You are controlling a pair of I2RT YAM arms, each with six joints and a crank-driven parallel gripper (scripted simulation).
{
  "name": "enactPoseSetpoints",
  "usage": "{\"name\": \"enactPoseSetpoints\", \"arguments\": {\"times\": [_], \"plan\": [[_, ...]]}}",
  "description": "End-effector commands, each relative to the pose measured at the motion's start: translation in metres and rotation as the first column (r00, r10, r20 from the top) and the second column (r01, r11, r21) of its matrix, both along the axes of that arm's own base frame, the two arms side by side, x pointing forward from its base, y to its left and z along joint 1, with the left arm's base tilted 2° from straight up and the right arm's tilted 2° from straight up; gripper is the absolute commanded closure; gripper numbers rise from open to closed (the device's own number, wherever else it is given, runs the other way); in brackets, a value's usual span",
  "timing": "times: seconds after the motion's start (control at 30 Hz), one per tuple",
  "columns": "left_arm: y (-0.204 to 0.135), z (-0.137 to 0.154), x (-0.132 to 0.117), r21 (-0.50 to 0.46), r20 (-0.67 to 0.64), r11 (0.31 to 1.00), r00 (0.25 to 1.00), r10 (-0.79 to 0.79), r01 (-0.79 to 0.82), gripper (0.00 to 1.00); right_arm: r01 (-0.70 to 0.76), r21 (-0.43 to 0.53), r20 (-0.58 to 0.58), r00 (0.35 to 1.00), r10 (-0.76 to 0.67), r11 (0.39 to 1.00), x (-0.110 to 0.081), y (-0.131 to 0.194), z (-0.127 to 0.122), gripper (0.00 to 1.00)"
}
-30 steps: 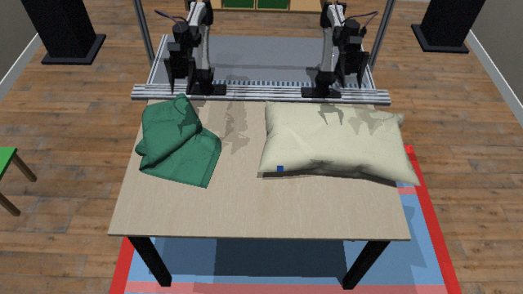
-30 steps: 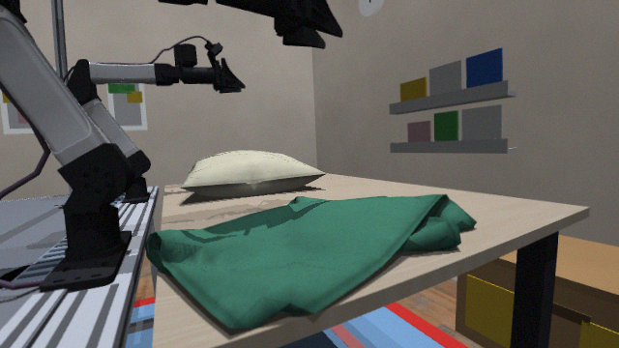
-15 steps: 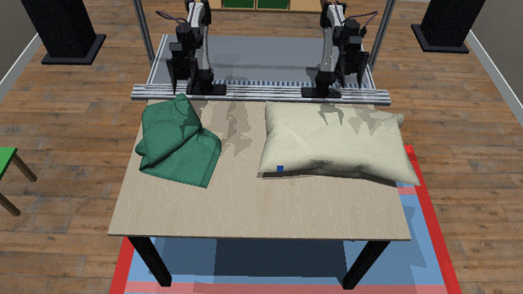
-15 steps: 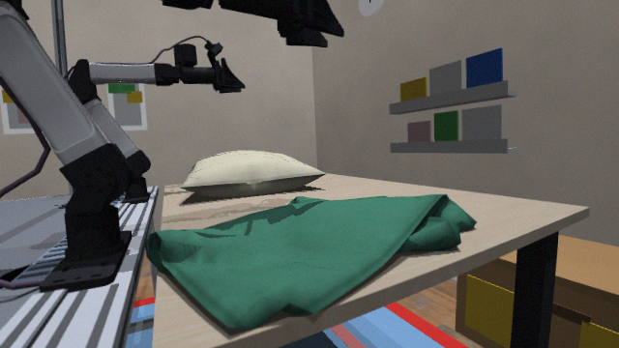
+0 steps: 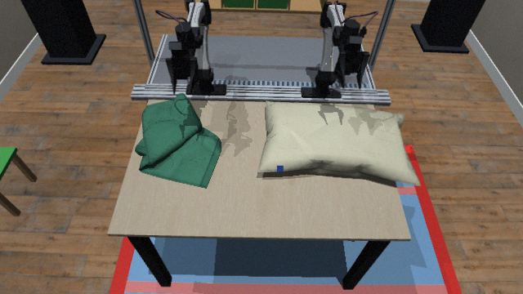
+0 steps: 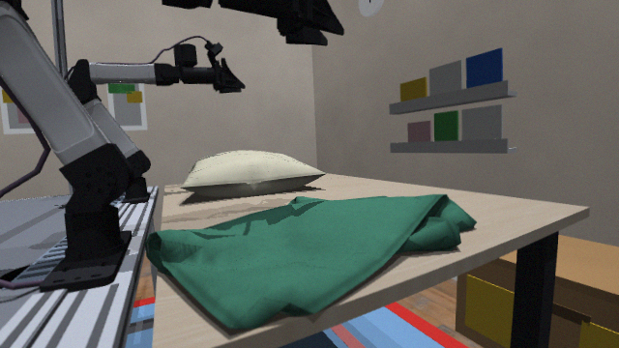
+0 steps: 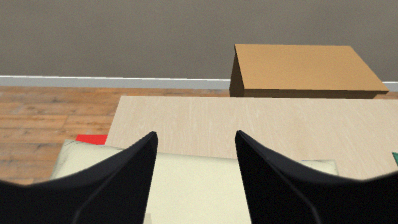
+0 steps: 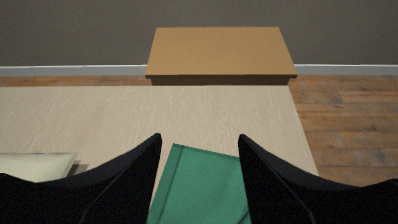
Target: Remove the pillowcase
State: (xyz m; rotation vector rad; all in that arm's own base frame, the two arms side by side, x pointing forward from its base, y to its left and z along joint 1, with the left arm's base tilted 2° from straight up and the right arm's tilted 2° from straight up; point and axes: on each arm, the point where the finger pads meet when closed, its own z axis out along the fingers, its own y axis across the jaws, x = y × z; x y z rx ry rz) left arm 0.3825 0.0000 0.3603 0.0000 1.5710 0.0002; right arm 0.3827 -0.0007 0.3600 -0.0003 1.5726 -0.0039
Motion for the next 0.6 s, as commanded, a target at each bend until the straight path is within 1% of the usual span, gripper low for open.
{"name": "enactPoseSetpoints", "arguments": {"times": [0.0, 0.07, 0.1, 0.13, 0.57], "plan": [[-0.0017, 0.0258, -0.0042, -0.011, 0.054, 1.0, 0.999, -0.001, 0.002, 0.37, -0.017, 0.01, 0.032, 0.999, 0.017, 1.0, -0.0057, 0.0046, 0.0134, 0.37], [-0.0017, 0.0258, -0.0042, -0.011, 0.054, 1.0, 0.999, -0.001, 0.002, 0.37, -0.017, 0.01, 0.032, 0.999, 0.017, 1.0, -0.0057, 0.0046, 0.0134, 0.37], [-0.0017, 0.0258, -0.0042, -0.011, 0.054, 1.0, 0.999, -0.001, 0.002, 0.37, -0.013, 0.009, 0.022, 1.0, 0.013, 1.0, -0.0028, 0.0036, 0.0086, 0.37], [-0.0019, 0.026, -0.0042, -0.011, 0.055, 1.0, 0.998, -0.001, 0.002, 0.37, -0.019, 0.01, 0.036, 0.999, 0.019, 1.0, -0.0061, 0.0053, 0.0142, 0.37], [-0.0024, 0.0264, -0.0046, -0.011, 0.056, 1.0, 0.998, -0.003, 0.004, 0.37, -0.017, 0.01, 0.034, 0.999, 0.017, 1.0, -0.0043, 0.0047, 0.0122, 0.37]]}}
